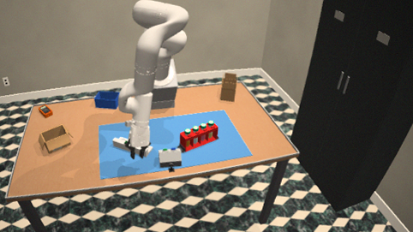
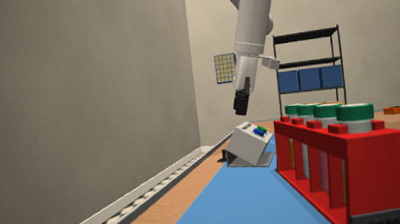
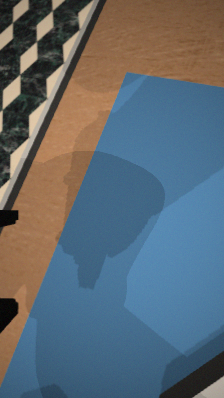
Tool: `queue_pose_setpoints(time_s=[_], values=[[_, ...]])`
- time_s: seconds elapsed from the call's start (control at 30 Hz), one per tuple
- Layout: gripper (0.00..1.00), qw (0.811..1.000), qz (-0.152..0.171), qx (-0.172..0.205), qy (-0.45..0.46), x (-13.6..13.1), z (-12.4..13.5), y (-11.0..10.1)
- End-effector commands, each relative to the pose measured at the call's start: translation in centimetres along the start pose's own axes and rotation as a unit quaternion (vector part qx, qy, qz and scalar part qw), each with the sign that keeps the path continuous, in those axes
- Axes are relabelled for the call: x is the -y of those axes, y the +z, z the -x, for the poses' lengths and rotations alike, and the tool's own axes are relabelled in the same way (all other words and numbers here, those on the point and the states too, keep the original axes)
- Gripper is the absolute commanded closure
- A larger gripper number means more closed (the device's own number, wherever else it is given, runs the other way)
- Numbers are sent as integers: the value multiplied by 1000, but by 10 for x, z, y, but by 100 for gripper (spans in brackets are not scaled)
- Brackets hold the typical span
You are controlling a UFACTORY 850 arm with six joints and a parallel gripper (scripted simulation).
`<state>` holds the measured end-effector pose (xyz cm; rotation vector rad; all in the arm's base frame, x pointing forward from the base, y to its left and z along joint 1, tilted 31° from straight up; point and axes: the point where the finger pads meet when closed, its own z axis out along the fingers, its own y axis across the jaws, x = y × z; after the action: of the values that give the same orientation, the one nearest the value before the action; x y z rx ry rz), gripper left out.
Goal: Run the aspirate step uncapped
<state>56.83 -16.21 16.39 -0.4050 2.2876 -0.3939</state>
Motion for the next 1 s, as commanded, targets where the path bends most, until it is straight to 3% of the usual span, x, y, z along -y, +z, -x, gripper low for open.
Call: queue_pose_setpoints(time_s=[0.0,0.3,0.43,0.77,0.87,0.97], values=[[54,999,8,-5,-48,-16,-3,-7],[54,989,30,-12,-143,-44,-10,-21],[54,989,30,-12,-143,-45,-11,-22],[54,970,53,-15,-236,-74,-20,-37],[54,957,64,-15,-283,-86,-25,-45],[54,957,64,-15,-283,-88,-25,-46]])
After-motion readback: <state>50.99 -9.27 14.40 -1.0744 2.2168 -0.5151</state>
